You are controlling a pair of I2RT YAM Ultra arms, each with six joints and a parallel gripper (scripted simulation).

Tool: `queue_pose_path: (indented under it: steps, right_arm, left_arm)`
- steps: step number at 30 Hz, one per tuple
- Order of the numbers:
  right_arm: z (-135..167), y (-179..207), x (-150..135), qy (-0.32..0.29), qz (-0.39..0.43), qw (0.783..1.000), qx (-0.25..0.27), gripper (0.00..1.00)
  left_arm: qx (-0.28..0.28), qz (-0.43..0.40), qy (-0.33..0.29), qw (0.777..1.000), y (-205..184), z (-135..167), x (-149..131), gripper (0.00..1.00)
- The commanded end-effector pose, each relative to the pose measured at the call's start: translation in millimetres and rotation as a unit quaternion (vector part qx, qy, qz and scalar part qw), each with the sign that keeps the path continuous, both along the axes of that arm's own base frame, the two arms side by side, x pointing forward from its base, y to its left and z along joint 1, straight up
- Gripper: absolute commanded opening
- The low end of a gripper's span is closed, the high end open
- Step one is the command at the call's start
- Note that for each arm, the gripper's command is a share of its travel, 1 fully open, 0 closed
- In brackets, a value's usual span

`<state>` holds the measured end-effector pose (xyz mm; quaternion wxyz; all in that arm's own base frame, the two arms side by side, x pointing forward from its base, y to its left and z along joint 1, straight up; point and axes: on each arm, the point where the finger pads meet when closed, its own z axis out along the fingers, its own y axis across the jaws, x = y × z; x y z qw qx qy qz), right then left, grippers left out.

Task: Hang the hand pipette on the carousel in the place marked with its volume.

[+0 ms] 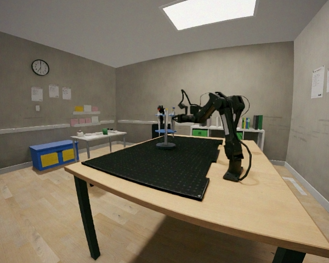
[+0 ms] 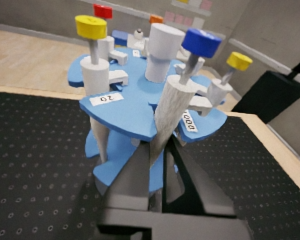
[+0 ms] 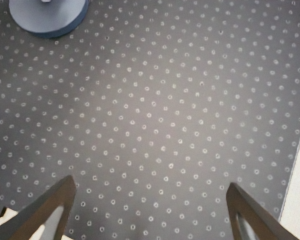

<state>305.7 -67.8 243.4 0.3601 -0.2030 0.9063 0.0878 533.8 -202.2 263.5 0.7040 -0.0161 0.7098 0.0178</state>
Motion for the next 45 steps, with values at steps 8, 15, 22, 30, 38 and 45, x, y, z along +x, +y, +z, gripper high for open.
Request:
queue_pose_path:
  steps: [8,15,22,30,38,45]
  right_arm:
    - [9,-2,3,-0.019,0.002,1.000,-0.003,1.00]
    - [9,-2,3,-0.019,0.002,1.000,-0.003,1.00]
    - [9,-2,3,-0.019,0.002,1.000,-0.003,1.00]
    - [9,-2,3,-0.019,0.002,1.000,-0.003,1.00]
    - [9,-2,3,-0.019,0.002,1.000,-0.003,1.00]
    - [9,-2,3,-0.019,0.002,1.000,-0.003,1.00]
  left_arm:
    - [-0.011,0.019,-0.025,0.999,11,30,0,0.12]
    - [-0.011,0.019,-0.025,0.999,11,30,0,0.12]
    - [-0.011,0.019,-0.025,0.999,11,30,0,0.12]
    - [-0.011,0.019,-0.025,0.999,11,30,0,0.12]
    - [-0.011,0.019,-0.025,0.999,11,30,0,0.12]
    - [0.000,0.065,-0.007,0.998,-1,9,1,0.12]
